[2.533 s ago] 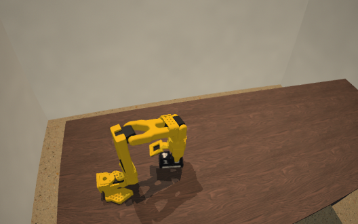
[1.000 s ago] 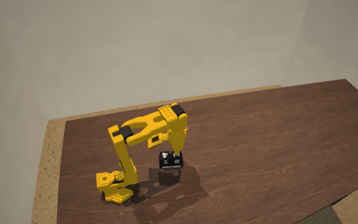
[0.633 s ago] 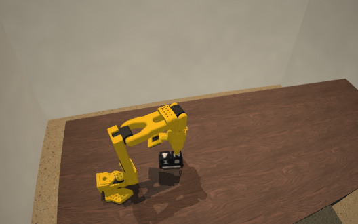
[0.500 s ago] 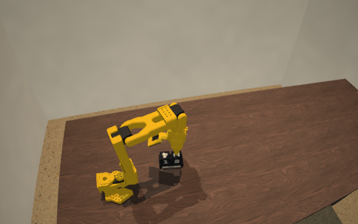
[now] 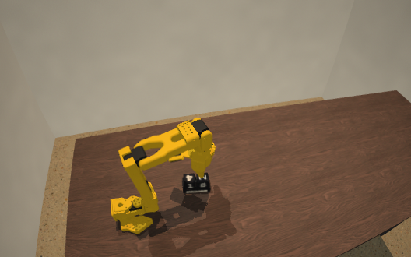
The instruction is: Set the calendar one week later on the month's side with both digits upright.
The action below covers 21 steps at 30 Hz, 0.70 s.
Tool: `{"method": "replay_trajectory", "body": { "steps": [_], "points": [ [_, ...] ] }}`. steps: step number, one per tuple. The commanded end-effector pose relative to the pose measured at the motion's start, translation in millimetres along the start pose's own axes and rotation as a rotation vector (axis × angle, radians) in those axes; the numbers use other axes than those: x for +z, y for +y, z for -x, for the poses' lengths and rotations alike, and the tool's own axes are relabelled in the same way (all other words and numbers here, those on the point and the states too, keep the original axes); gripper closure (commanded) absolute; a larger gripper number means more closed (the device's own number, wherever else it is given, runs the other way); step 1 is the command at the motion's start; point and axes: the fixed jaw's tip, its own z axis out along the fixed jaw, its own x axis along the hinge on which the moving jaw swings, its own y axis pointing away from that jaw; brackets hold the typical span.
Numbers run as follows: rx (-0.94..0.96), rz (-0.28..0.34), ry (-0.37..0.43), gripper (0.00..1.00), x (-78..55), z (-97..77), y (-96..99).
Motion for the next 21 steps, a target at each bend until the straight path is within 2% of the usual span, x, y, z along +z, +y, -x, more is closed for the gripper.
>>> {"method": "replay_trajectory", "body": {
  "steps": [1, 9, 11, 21],
  "points": [
    [0.131, -0.042, 0.039, 0.64, -9.6, -1.1, 3.3],
    [0.433, -0.075, 0.057, 0.64, -15.4, 0.8, 10.5],
    [0.433, -0.075, 0.057, 0.64, -15.4, 0.8, 10.5],
    [0.870, -0.134, 0.071, 0.64, -22.6, 4.0, 19.8]
  ]
}}
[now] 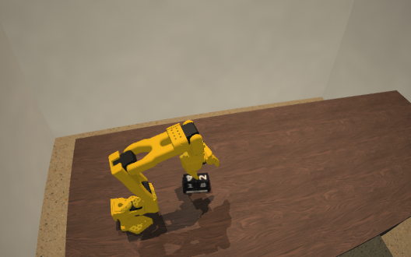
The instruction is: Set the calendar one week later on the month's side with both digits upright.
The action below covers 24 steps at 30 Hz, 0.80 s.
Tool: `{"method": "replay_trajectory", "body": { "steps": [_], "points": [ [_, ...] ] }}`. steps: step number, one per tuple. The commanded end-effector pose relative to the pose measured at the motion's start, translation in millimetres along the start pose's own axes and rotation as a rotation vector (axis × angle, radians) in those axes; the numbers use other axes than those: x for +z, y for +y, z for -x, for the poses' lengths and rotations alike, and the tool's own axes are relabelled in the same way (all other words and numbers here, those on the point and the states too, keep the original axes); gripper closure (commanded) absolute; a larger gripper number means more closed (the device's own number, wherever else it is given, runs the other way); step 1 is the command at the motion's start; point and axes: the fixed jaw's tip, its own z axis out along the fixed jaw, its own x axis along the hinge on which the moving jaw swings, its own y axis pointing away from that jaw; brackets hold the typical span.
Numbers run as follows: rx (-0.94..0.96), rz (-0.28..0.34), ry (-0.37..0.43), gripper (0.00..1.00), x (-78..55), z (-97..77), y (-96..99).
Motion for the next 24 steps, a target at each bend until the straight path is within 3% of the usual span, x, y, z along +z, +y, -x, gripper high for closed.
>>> {"method": "replay_trajectory", "body": {
  "steps": [1, 5, 7, 22, 24],
  "points": [
    [0.192, -0.063, 0.008, 0.64, -8.8, -2.8, 2.3],
    [0.378, -0.087, 0.006, 0.64, -11.7, -4.1, 5.6],
    [0.378, -0.087, 0.006, 0.64, -11.7, -4.1, 5.6],
    [1.046, -0.175, -0.028, 0.64, -20.3, -8.9, 16.0],
    [1.046, -0.175, -0.028, 0.64, -20.3, -8.9, 16.0]
  ]
}}
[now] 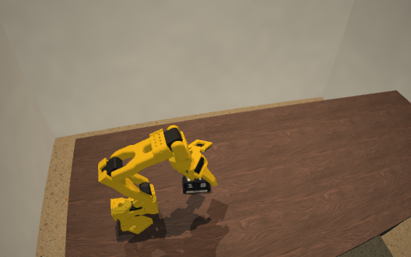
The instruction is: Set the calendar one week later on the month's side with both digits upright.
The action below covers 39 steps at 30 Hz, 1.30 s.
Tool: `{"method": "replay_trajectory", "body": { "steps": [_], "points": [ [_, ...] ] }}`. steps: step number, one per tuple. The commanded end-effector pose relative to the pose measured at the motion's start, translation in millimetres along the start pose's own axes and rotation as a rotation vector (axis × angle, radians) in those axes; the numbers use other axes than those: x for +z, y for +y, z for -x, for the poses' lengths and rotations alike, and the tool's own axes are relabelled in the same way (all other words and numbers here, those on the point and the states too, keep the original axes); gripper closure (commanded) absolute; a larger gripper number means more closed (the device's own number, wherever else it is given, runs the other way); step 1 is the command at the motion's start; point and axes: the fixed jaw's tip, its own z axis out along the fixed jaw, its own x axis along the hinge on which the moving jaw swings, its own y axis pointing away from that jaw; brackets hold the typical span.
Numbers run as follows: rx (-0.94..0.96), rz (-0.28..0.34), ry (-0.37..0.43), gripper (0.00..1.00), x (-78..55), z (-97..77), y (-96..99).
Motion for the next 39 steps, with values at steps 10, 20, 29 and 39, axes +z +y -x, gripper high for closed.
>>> {"method": "replay_trajectory", "body": {
  "steps": [10, 20, 29, 39],
  "points": [
    [0.435, -0.067, -0.060, 0.64, -9.0, -6.1, -2.0],
    [0.652, -0.084, -0.087, 0.64, -11.2, -9.2, -2.5],
    [0.807, -0.095, -0.109, 0.64, -12.6, -11.6, -3.0],
    [0.870, -0.099, -0.119, 0.64, -13.2, -12.5, -3.2]
  ]
}}
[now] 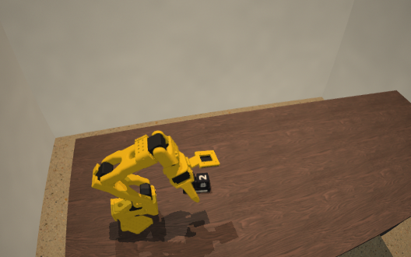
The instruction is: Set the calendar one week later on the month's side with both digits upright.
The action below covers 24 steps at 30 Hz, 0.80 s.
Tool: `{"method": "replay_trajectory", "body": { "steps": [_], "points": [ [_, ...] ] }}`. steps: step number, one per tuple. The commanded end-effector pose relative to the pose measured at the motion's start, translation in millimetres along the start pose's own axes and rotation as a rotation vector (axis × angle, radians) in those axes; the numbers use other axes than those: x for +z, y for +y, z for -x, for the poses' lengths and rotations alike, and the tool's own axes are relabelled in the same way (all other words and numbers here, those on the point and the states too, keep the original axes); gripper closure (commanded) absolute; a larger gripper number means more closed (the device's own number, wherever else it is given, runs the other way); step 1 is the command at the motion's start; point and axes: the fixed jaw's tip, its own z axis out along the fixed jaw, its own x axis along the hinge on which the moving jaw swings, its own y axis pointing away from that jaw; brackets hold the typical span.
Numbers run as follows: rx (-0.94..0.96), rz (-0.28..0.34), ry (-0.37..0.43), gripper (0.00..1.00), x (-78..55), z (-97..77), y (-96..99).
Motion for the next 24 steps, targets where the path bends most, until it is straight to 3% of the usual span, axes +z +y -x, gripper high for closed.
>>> {"method": "replay_trajectory", "body": {
  "steps": [1, 24],
  "points": [
    [0.036, -0.006, -0.022, 0.64, -2.6, 0.5, -1.6],
    [0.047, -0.006, -0.023, 0.64, -2.7, 0.4, -1.8]
  ]
}}
